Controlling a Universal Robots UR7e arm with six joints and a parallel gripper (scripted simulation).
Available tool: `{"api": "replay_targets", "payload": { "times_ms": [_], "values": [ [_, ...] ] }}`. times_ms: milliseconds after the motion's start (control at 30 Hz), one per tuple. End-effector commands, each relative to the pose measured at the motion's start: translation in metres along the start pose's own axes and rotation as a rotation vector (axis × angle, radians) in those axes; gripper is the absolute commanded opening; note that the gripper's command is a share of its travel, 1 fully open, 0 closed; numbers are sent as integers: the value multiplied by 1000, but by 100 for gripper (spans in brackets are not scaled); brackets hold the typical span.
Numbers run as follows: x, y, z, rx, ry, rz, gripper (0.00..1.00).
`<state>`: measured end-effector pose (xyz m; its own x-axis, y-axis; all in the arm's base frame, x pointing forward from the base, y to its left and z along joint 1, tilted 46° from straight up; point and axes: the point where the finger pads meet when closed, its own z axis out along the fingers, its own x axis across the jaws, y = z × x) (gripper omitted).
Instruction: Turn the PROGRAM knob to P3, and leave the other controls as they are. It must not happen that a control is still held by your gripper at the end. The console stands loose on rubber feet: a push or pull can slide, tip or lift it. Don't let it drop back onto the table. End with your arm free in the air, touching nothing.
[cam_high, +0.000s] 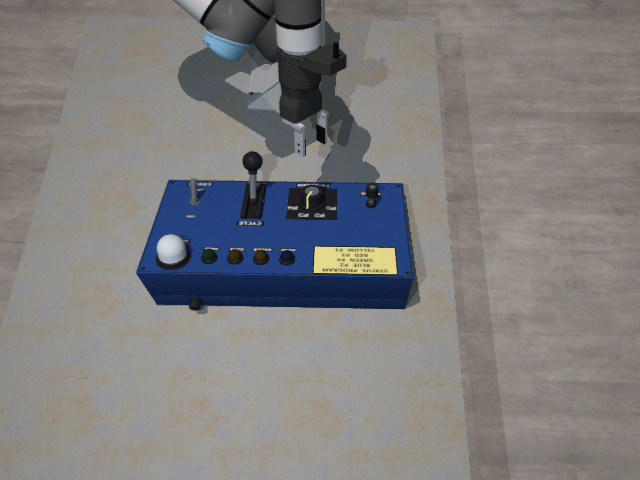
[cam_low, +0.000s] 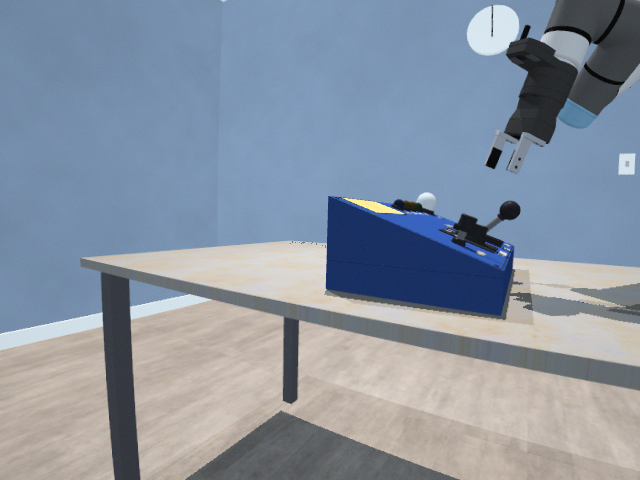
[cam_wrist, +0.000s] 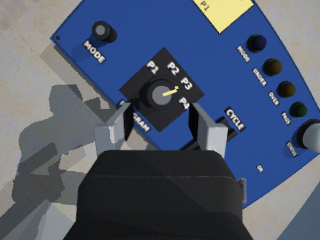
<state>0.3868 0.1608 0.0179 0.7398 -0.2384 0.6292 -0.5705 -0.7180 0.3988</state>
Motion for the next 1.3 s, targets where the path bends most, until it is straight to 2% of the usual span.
{"api": "replay_targets", "payload": {
  "times_ms": [0,333,1267],
  "values": [
    [0,0,-8,0,0,0,100],
    [0,0,-16,0,0,0,100],
    [0,0,-17,0,0,0,100]
  ]
}}
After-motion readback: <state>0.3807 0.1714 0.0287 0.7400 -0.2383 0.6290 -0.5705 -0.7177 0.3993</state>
